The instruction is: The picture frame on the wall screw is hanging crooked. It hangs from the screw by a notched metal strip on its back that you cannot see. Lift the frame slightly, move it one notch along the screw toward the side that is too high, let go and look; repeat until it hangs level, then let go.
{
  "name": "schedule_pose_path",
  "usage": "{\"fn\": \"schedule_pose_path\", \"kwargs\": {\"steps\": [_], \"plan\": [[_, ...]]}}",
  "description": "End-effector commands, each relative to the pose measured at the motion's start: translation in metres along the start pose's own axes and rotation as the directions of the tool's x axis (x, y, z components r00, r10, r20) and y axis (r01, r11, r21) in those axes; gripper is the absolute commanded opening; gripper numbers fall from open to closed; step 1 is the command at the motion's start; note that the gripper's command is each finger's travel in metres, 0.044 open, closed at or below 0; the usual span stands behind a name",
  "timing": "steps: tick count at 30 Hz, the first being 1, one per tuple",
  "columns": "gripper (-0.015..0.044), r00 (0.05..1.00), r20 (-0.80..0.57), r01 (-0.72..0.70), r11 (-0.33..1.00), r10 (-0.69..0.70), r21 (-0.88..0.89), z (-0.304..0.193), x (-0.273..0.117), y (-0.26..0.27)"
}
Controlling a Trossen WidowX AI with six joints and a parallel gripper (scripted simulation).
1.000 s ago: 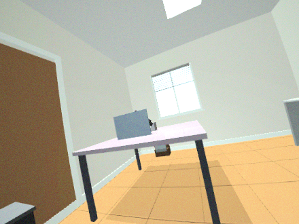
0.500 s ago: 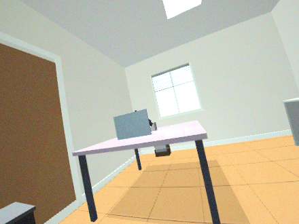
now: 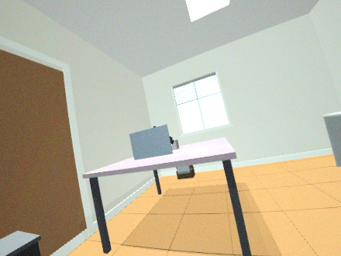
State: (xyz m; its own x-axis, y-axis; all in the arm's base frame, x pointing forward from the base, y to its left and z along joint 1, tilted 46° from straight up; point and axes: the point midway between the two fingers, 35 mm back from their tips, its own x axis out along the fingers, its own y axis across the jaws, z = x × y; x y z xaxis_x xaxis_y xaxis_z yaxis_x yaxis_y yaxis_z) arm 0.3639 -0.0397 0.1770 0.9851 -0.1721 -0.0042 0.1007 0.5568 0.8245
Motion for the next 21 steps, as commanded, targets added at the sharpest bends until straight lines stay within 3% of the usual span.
{"fn": "schedule_pose_path", "kwargs": {"steps": [1,21], "plan": [[0.0000,1.000,-0.006,-0.013,1.000,0.013,-0.002,-0.0011,-0.0002,0.0016],[0.0000,1.000,-0.003,-0.005,1.000,0.005,-0.005,-0.0008,0.0000,-0.0024]]}}
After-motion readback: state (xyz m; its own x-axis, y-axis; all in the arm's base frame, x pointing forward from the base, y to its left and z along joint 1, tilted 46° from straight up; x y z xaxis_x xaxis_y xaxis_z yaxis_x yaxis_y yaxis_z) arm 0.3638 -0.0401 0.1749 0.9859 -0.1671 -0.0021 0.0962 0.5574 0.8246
